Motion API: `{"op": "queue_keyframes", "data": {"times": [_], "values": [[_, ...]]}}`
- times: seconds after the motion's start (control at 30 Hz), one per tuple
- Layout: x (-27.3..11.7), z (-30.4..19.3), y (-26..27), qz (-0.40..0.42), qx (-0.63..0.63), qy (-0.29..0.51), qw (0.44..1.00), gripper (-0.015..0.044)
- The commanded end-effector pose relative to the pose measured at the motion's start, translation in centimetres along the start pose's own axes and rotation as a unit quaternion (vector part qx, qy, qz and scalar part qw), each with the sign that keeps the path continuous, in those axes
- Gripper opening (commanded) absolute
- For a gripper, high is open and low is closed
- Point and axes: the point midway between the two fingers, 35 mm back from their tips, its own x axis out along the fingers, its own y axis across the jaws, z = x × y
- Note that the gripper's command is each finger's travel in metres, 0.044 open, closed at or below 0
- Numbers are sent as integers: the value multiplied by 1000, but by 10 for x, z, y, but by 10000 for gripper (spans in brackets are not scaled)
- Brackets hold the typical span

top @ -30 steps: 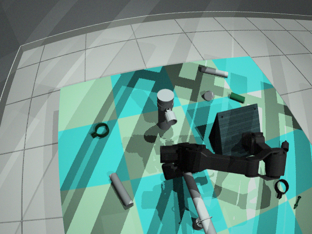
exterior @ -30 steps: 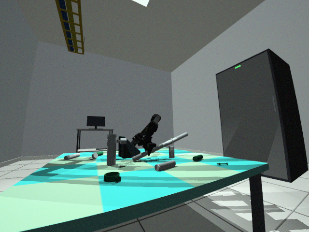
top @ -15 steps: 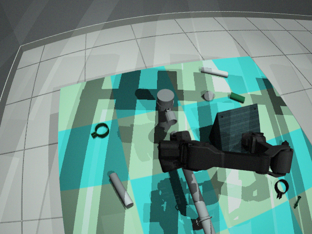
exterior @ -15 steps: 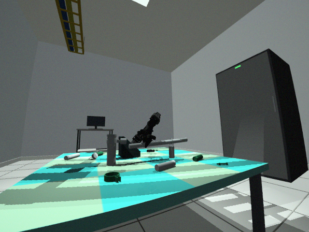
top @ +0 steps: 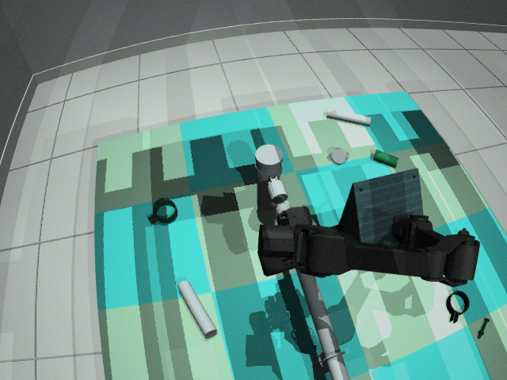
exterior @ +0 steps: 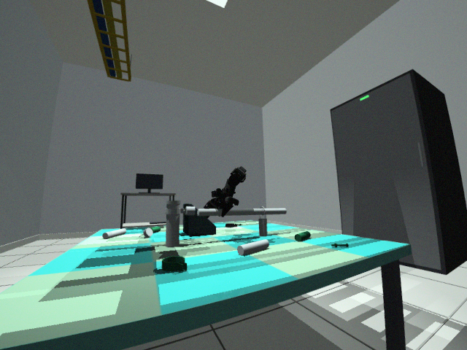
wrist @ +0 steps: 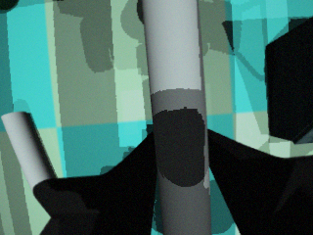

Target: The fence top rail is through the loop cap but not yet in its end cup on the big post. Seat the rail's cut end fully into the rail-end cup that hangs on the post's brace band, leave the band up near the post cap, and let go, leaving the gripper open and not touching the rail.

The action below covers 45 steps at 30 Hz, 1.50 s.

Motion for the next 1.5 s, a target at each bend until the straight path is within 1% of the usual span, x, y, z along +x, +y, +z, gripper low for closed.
{"op": "queue_keyframes", "data": {"times": [0.0, 0.67, 1.17, 1.47], "values": [[0, 1, 0, 2, 0, -1, 1000, 0], [-9, 11, 3, 2, 0, -1, 1000, 0], [3, 26, 0, -5, -3, 4, 1000, 0], [3, 27, 0, -5, -3, 4, 1000, 0]]}}
